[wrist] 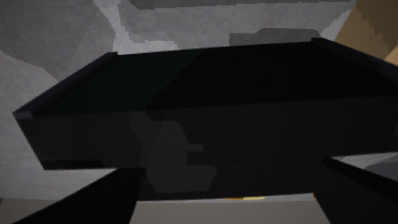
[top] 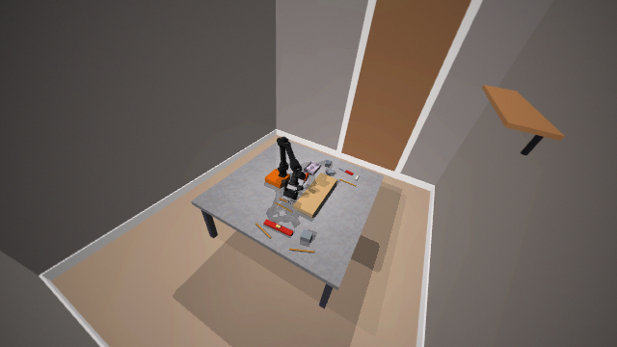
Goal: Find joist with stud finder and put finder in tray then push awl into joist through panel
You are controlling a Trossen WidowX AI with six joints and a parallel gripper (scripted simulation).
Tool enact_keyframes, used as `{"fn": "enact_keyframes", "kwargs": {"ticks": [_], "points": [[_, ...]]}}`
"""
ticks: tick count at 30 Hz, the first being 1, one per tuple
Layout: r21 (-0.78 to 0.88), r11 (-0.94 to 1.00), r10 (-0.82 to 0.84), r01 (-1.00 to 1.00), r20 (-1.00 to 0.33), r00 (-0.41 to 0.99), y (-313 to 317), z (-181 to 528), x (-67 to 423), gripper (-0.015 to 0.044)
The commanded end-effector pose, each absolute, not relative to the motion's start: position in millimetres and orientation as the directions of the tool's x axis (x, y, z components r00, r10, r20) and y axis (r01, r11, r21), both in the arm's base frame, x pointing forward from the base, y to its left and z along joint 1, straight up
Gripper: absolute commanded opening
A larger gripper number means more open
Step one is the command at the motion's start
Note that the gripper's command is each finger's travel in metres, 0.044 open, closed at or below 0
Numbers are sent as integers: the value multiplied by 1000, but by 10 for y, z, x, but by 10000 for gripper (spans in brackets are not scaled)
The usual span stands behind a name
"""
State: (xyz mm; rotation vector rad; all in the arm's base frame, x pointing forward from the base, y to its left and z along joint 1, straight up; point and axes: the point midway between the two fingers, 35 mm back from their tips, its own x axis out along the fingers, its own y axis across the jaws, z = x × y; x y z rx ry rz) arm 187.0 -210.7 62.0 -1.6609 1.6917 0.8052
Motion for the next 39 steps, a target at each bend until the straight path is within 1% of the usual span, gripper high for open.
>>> {"fn": "enact_keyframes", "kwargs": {"ticks": [1, 39], "points": [[-7, 26, -645, -1000, -764, -12, -2099, 619, 1860, 0], [-12, 27, -819, -1000, -573, -15, -2048, 561, 1866, 0]]}}
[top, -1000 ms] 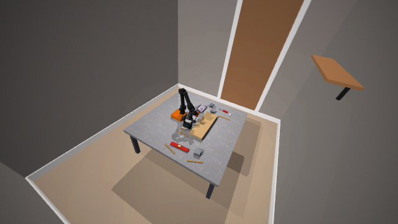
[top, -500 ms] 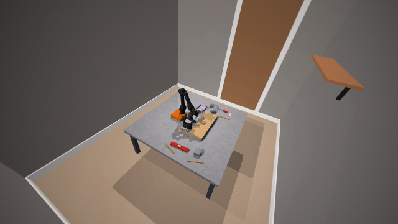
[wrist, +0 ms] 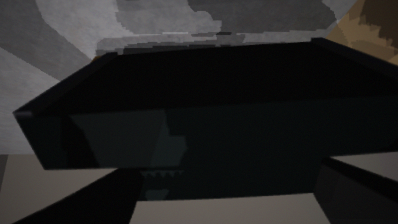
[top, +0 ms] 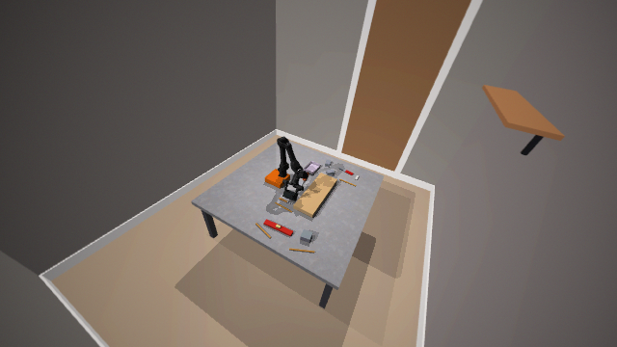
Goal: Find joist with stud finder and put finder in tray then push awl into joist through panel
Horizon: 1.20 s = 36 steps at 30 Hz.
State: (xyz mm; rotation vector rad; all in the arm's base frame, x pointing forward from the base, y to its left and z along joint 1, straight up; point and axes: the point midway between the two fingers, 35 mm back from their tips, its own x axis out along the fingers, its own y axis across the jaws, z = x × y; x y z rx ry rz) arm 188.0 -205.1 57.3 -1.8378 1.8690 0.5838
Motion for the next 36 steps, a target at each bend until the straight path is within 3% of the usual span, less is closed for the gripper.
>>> {"fn": "enact_keyframes", "kwargs": {"ticks": [1, 36], "points": [[-12, 26, -823, -1000, -568, -15, -2048, 558, 1867, 0], [-17, 17, -916, -1000, -402, -8, -1877, 738, 1869, 0]]}}
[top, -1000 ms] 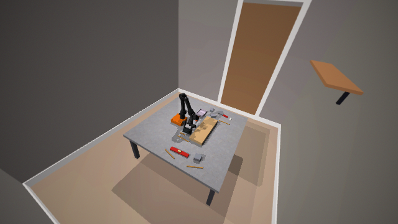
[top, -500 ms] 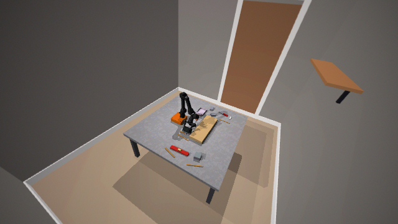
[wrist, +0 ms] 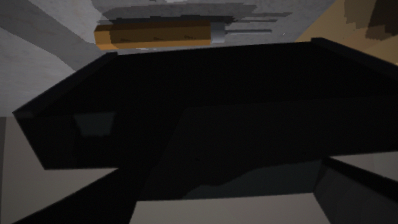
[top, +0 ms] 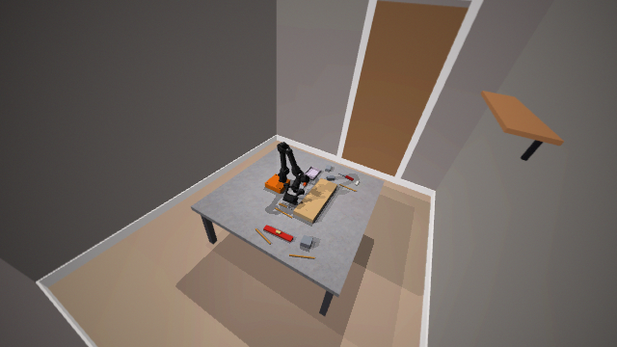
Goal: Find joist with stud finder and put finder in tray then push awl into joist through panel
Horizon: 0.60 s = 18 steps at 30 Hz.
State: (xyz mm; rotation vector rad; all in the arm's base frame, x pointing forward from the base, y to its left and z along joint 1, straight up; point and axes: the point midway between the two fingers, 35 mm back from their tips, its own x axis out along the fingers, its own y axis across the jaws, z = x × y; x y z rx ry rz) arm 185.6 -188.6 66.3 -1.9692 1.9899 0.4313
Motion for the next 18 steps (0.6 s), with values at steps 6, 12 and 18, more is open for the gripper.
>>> {"fn": "enact_keyframes", "kwargs": {"ticks": [6, 12, 18], "points": [[-16, 17, -915, -1000, -403, -8, -1875, 720, 1845, 0], [-15, 16, -915, -1000, -404, -8, -1869, 683, 1843, 0], [-14, 15, -914, -1000, -406, -8, -1858, 625, 1854, 0]]}}
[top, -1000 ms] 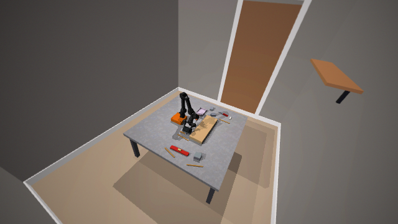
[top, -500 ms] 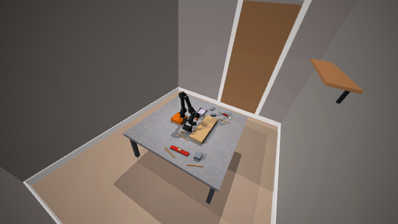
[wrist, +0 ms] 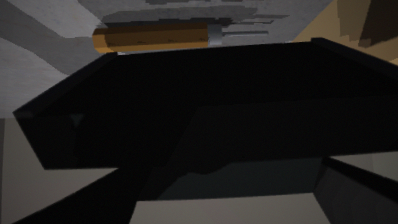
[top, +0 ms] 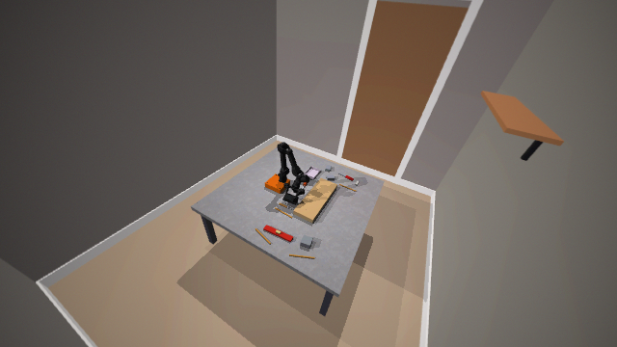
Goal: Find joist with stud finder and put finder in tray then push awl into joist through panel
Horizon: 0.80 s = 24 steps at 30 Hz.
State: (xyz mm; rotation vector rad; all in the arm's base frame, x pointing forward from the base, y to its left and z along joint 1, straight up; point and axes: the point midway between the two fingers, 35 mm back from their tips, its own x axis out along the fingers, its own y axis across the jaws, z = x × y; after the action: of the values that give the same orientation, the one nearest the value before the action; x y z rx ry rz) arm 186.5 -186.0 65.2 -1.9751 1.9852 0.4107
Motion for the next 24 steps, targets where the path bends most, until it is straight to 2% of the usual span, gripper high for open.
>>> {"fn": "enact_keyframes", "kwargs": {"ticks": [1, 24], "points": [[-14, 15, -914, -1000, -406, -8, -1856, 616, 1856, 0], [-7, 10, -911, -1000, -413, -6, -1810, 397, 1880, 0]]}}
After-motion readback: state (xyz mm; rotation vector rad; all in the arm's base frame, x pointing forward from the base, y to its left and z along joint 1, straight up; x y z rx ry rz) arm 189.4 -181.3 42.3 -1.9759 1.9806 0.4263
